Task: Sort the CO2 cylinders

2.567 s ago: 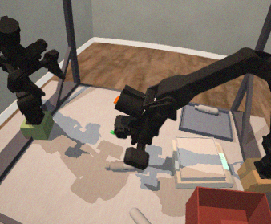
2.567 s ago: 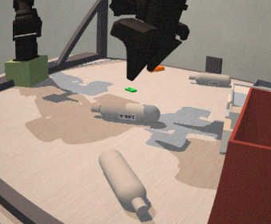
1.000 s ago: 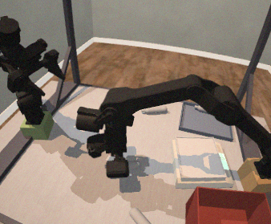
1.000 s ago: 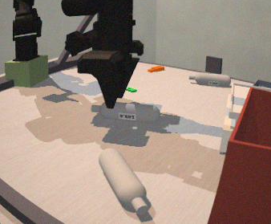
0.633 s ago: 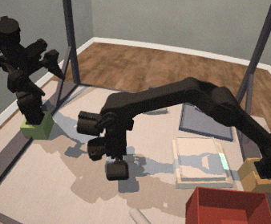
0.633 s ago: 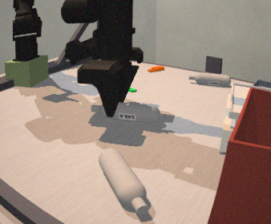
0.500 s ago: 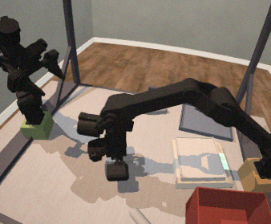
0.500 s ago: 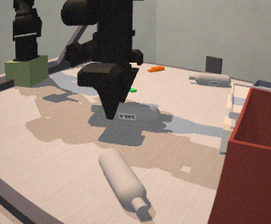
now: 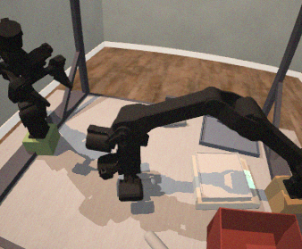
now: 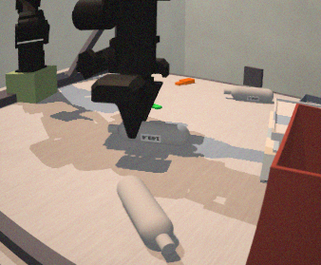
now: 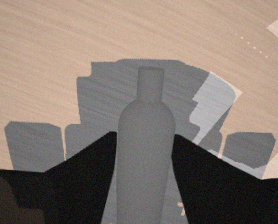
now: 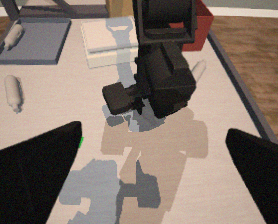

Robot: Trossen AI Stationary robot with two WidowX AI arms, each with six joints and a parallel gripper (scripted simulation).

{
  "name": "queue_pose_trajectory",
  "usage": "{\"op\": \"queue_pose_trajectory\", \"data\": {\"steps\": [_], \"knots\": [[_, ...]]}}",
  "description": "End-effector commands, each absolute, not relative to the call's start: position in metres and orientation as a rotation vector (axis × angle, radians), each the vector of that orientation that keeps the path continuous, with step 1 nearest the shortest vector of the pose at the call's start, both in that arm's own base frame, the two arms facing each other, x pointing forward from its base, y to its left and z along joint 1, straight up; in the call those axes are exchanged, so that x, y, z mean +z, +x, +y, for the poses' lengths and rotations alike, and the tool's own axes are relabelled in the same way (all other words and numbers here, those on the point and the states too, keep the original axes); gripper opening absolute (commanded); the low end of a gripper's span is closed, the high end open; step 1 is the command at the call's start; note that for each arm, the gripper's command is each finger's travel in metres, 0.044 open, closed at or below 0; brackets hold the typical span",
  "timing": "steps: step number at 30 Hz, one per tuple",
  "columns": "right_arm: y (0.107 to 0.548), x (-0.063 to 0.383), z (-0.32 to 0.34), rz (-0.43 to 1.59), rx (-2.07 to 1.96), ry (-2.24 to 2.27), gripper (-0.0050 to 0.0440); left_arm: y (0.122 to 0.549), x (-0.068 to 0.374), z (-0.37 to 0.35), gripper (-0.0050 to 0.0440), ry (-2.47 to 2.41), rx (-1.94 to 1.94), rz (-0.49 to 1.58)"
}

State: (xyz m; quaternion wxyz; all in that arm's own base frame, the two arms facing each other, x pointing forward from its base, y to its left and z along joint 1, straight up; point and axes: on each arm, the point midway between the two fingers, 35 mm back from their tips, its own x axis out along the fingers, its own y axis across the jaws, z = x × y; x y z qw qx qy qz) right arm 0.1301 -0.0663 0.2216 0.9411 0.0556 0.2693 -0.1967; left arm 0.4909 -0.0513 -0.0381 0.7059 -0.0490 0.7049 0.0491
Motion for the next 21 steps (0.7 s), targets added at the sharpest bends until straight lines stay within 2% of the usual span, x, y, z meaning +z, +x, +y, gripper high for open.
{"op": "queue_pose_trajectory", "data": {"steps": [1, 7, 11, 17, 21], "knots": [[0.130, 0.225, -0.066, 0.546, -0.400, 0.111, 0.0440, 0.498, -0.022, -0.052, 0.0134, -0.116, 0.105, 1.527], [0.130, 0.225, -0.066, 0.546, -0.400, 0.111, 0.0440, 0.498, -0.022, -0.052, 0.0101, -0.116, 0.105, 1.527], [0.130, 0.225, -0.066, 0.546, -0.400, 0.111, 0.0440, 0.502, 0.003, -0.052, 0.0005, -0.123, 0.104, 1.499], [0.130, 0.225, -0.066, 0.546, -0.400, 0.111, 0.0440, 0.500, 0.030, -0.051, -0.0001, -0.123, 0.104, 1.499], [0.130, 0.225, -0.066, 0.546, -0.400, 0.111, 0.0440, 0.494, 0.031, -0.053, -0.0003, -0.121, 0.104, 1.509]]}}
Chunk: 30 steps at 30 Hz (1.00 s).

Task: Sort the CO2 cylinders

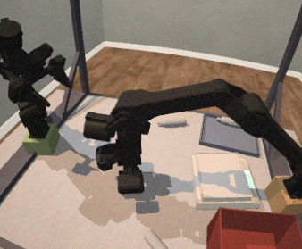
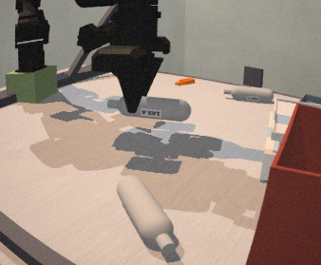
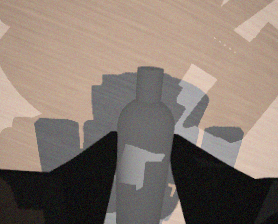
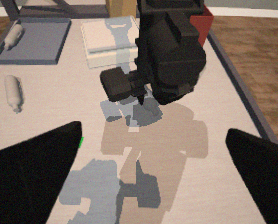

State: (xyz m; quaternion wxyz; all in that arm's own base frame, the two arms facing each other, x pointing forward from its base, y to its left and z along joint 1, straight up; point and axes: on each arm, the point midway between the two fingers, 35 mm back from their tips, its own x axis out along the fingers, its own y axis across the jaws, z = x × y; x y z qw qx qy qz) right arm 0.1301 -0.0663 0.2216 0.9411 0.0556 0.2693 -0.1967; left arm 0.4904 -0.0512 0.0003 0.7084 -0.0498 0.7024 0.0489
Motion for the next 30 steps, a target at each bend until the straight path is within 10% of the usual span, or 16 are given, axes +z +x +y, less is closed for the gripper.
{"op": "queue_pose_trajectory", "data": {"steps": [1, 30], "knots": [[0.131, 0.224, -0.067, 0.548, -0.400, 0.119, 0.0440, 0.489, 0.031, -0.055, -0.0003, -0.118, 0.104, 1.520], [0.194, 0.224, -0.108, 0.339, -0.617, 1.028, 0.0440, 0.357, 0.105, -0.064, -0.0050, -0.118, 0.102, 1.527]]}}
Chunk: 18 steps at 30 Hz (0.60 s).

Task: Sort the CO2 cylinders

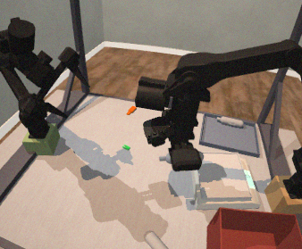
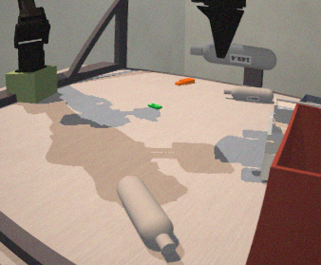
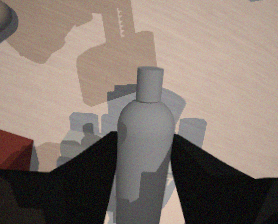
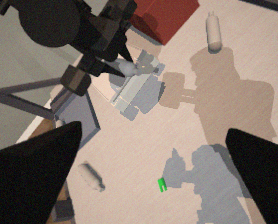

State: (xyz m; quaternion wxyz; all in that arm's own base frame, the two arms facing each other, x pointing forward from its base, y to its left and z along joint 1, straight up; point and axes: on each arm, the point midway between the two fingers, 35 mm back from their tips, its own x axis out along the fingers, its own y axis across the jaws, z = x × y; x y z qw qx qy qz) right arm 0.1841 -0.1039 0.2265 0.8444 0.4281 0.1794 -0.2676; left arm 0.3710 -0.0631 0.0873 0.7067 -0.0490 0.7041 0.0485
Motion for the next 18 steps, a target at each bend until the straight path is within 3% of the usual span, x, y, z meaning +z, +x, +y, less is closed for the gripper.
{"op": "queue_pose_trajectory", "data": {"steps": [1, 18], "knots": [[0.197, 0.224, -0.110, 0.329, -0.624, 1.064, 0.0440, 0.351, 0.106, -0.064, -0.0050, -0.118, 0.102, 1.527], [0.245, 0.215, -0.123, 0.127, -0.735, 1.688, 0.0440, 0.286, 0.110, -0.060, -0.0050, -0.117, 0.102, 1.533]]}}
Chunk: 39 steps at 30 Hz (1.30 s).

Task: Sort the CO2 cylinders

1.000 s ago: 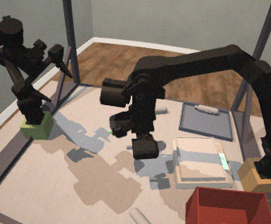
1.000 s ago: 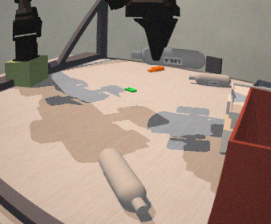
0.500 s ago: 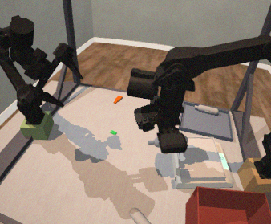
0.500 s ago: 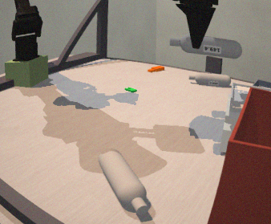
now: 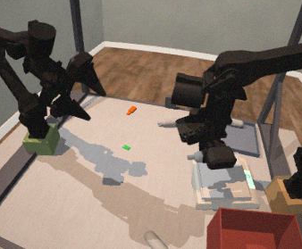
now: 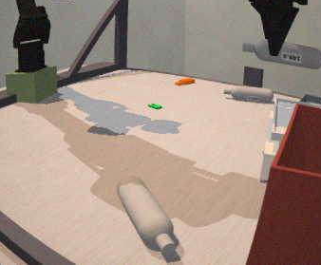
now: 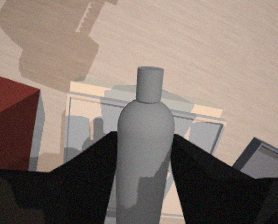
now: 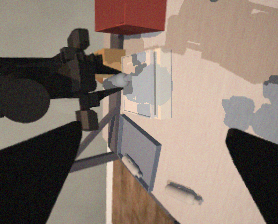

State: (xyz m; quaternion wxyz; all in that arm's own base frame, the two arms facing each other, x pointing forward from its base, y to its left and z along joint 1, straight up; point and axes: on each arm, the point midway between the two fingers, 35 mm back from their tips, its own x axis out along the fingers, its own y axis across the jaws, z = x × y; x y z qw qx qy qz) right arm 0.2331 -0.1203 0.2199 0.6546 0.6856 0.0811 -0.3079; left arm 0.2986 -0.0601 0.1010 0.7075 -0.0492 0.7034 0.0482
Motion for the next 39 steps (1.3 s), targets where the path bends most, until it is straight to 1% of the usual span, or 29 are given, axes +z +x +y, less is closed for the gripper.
{"op": "queue_pose_trajectory", "data": {"steps": [1, 12, 14, 18, 29, 31, 39], "knots": [[0.248, 0.214, -0.123, 0.113, -0.740, 1.727, 0.0440, 0.282, 0.110, -0.060, -0.0050, -0.117, 0.102, 1.533], [0.284, 0.202, -0.124, -0.056, -0.793, 2.164, 0.0440, 0.252, 0.107, -0.057, -0.0050, -0.117, 0.102, 1.535], [0.284, 0.202, -0.124, -0.056, -0.793, 2.164, 0.0440, 0.252, 0.107, -0.057, -0.0050, -0.117, 0.102, 1.535], [0.299, 0.196, -0.123, -0.142, -0.809, 2.364, 0.0440, 0.242, 0.105, -0.055, -0.0050, -0.116, 0.102, 1.537], [0.333, 0.178, -0.115, -0.350, -0.827, 2.803, 0.0440, 0.235, 0.103, -0.053, -0.0050, -0.175, 0.135, 1.525], [0.333, 0.178, -0.115, -0.350, -0.827, 2.803, 0.0440, 0.235, 0.103, -0.053, -0.0050, -0.175, 0.135, 1.525], [0.348, 0.169, -0.109, -0.462, -0.826, 3.013, 0.0440, 0.235, 0.103, -0.052, -0.0050, -0.588, 0.389, 1.400]]}}
